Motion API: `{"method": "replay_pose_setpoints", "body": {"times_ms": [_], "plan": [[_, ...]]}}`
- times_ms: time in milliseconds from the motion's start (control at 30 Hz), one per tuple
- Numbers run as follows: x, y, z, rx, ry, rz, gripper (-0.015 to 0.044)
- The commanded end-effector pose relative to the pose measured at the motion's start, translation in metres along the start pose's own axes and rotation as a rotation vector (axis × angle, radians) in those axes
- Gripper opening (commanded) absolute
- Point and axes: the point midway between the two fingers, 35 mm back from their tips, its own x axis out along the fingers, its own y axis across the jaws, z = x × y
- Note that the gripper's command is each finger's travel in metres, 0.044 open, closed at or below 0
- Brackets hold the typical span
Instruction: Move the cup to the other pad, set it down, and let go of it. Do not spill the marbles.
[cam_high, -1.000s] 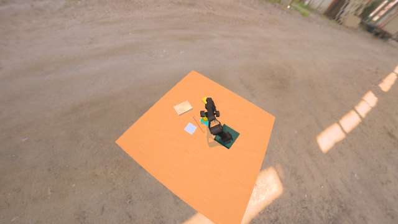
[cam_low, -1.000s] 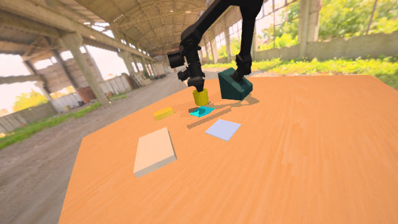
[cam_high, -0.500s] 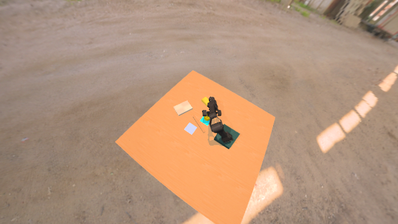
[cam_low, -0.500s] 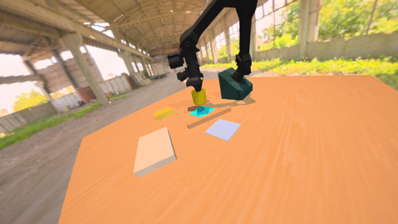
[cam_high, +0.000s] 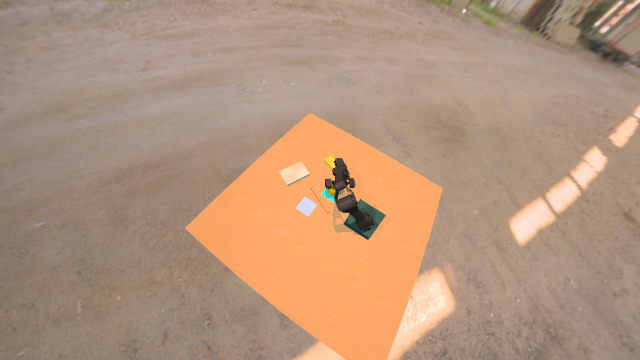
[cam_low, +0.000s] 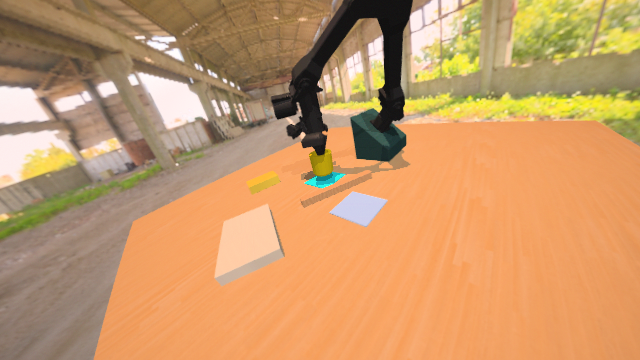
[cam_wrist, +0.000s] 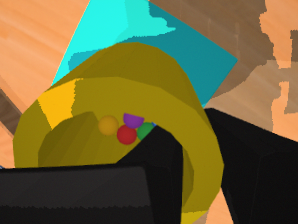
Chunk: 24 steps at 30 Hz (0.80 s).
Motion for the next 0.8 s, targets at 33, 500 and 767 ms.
{"method": "replay_pose_setpoints", "body": {"times_ms": [33, 500, 767], "plan": [[0.010, 0.000, -0.002, 0.008, 0.004, 0.005, 0.0000], [0.015, 0.000, -0.001, 0.000, 0.002, 0.000, 0.0000], [0.015, 0.000, -0.001, 0.000, 0.002, 0.000, 0.0053]]}}
